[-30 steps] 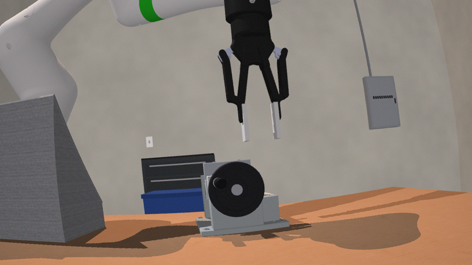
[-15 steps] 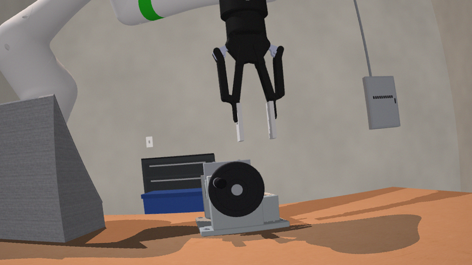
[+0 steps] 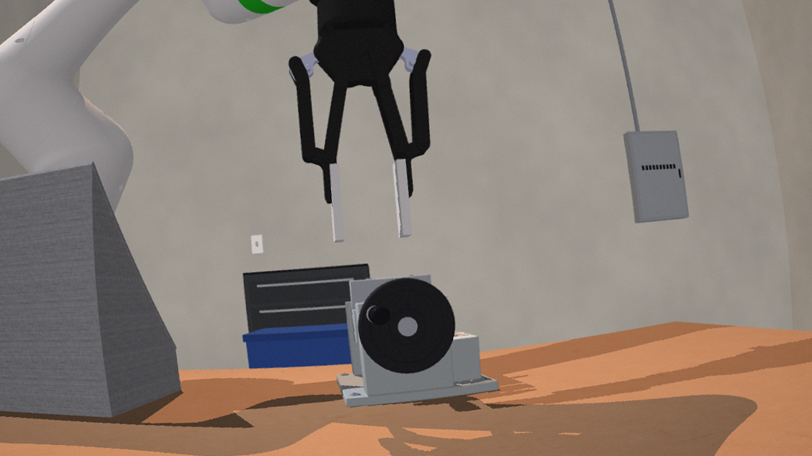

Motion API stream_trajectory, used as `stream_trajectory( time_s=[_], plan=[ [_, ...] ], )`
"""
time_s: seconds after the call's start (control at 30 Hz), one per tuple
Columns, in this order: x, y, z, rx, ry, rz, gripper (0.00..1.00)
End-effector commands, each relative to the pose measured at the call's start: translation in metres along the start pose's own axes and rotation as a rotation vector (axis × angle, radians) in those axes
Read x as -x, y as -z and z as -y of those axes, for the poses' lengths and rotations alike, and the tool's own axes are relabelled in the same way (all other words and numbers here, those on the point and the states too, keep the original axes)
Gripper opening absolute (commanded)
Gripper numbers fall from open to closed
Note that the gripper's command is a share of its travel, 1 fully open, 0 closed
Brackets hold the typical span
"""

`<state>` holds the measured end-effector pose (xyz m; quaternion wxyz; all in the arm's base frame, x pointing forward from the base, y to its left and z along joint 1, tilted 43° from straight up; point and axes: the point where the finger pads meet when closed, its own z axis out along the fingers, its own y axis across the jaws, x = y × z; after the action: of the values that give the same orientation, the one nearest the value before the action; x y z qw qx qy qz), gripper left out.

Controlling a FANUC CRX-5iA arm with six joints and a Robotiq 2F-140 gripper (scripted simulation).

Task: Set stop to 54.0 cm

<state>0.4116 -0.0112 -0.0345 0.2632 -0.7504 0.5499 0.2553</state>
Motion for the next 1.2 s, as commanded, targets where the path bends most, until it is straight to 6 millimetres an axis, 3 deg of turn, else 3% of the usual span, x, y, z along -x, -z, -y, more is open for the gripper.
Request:
stream_trajectory(
  time_s=[0.0, 1.17],
  plan=[
    [-0.003, 0.0, -0.001, -0.001, 0.0, 0.0, 0.33],
    [-0.003, -0.023, -0.001, -0.001, 0.0, 0.0, 0.33]
  ],
)
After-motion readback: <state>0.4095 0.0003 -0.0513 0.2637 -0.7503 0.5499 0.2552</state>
